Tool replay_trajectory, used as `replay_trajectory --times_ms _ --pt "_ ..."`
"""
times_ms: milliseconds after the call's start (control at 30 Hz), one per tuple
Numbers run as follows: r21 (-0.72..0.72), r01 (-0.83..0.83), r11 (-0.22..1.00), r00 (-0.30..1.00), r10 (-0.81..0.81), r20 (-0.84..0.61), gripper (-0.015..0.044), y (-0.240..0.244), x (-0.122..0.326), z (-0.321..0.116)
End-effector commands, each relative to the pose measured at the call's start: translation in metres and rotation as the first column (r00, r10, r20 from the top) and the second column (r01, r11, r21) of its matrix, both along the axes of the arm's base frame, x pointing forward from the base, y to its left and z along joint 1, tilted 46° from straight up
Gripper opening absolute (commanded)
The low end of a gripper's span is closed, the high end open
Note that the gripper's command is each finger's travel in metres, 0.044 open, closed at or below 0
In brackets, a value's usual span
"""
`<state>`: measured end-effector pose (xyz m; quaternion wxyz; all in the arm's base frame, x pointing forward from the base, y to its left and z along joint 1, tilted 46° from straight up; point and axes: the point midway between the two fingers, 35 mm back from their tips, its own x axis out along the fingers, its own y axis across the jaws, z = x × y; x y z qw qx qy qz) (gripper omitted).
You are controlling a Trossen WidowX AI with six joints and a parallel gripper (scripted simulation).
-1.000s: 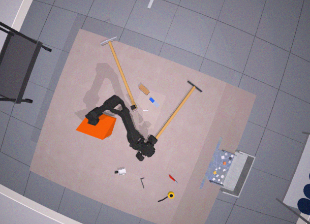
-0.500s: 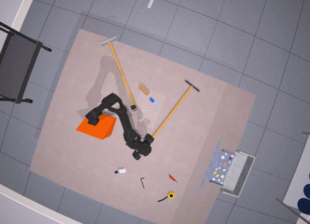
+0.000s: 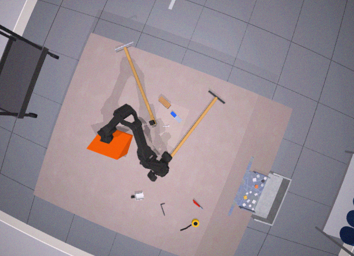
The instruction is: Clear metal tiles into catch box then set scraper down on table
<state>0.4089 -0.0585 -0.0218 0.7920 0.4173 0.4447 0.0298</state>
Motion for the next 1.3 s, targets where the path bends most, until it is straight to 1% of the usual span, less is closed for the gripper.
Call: replay_trajectory --times_ms 0,1133,1267 --pt "-0.011 -0.003 1.0 1.0 0.003 0.025 0.0 -0.002 -0.003 0.007" --pt "-0.01 -0.001 1.0 1.0 0.002 0.022 0.0 0.004 -0.058 0.006" --pt "-0.01 0.002 1.0 1.0 -0.002 0.018 0.0 0.005 -0.058 0.006"
